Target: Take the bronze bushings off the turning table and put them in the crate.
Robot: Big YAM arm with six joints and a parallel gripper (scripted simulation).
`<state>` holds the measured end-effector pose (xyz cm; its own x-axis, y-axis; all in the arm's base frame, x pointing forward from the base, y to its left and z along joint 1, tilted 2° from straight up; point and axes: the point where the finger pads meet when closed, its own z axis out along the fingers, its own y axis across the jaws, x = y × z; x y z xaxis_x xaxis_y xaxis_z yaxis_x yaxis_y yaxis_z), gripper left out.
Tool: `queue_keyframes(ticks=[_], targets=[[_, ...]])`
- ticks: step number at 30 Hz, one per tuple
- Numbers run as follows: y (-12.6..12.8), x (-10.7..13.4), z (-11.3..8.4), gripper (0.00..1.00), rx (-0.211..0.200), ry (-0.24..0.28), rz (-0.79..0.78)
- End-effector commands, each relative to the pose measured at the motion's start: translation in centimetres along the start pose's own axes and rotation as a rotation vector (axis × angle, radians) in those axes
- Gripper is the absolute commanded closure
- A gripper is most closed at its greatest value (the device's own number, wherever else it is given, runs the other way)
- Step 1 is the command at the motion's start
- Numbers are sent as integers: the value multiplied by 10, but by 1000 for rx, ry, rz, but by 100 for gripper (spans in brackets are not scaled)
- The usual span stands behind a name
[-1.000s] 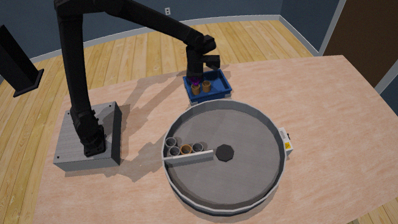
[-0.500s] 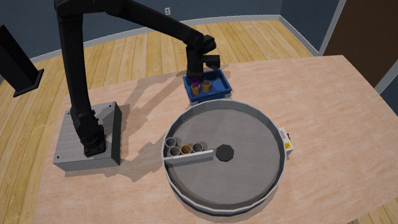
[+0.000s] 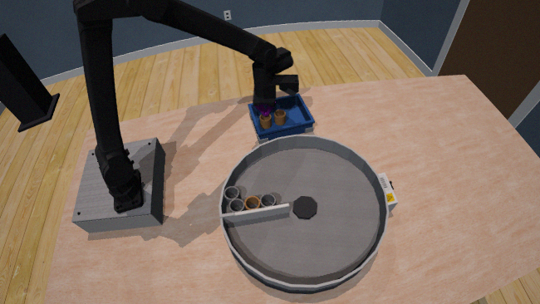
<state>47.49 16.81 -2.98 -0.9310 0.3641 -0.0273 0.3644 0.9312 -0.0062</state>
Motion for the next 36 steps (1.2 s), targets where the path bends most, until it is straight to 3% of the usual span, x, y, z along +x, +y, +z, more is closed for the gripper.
queue_keyframes(ticks=[1,3,6,8,17,36], targets=[[12,-22,-11,88,-23,-30,-1],[12,-21,-14,88,-22,-30,-1],[15,-26,-39,88,-49,-60,0],[16,-25,-44,88,-49,-60,0],[16,-25,-51,88,-49,-61,0],[18,-21,-90,88,-52,-62,0]])
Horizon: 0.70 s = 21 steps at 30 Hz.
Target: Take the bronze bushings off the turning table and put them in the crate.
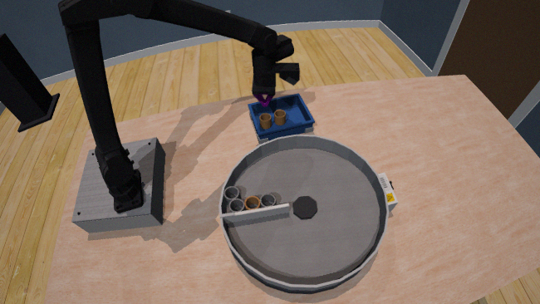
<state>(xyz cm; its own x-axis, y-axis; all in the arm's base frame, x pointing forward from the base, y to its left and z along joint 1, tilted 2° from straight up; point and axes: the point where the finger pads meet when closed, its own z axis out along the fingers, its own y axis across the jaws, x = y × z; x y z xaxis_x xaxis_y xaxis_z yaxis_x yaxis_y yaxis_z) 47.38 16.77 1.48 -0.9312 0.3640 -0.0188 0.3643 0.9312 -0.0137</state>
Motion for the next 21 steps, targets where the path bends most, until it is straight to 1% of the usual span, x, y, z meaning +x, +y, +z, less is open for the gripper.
queue_keyframes(ticks=[1,13,21], targets=[[19,-20,-48,88,-59,-71,0],[19,-18,-71,88,-61,-72,0],[19,-17,-77,88,-60,-71,0]])
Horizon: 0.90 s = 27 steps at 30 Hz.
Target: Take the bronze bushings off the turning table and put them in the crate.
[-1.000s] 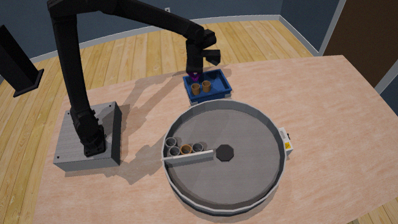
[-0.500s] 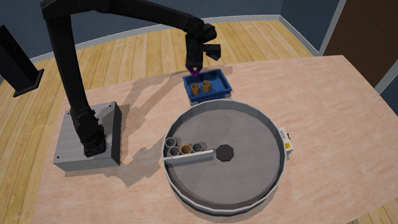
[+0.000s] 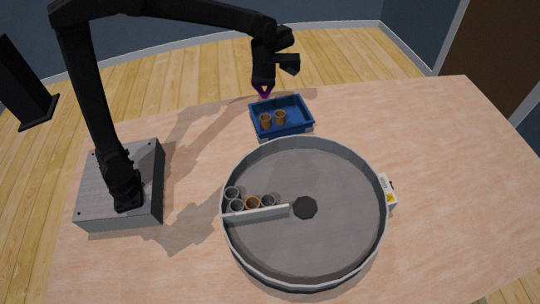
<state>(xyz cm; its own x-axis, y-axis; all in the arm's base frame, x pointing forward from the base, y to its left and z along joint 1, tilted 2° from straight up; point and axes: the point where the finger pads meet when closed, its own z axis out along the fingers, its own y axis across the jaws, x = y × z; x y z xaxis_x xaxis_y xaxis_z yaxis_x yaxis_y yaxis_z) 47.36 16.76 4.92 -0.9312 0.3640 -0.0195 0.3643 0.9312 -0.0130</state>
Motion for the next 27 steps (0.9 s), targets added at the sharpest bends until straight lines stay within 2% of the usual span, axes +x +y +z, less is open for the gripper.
queue_keyframes(ticks=[1,27], targets=[[20,-17,-42,88,-62,-73,0],[20,-17,-38,88,-59,-69,0]])
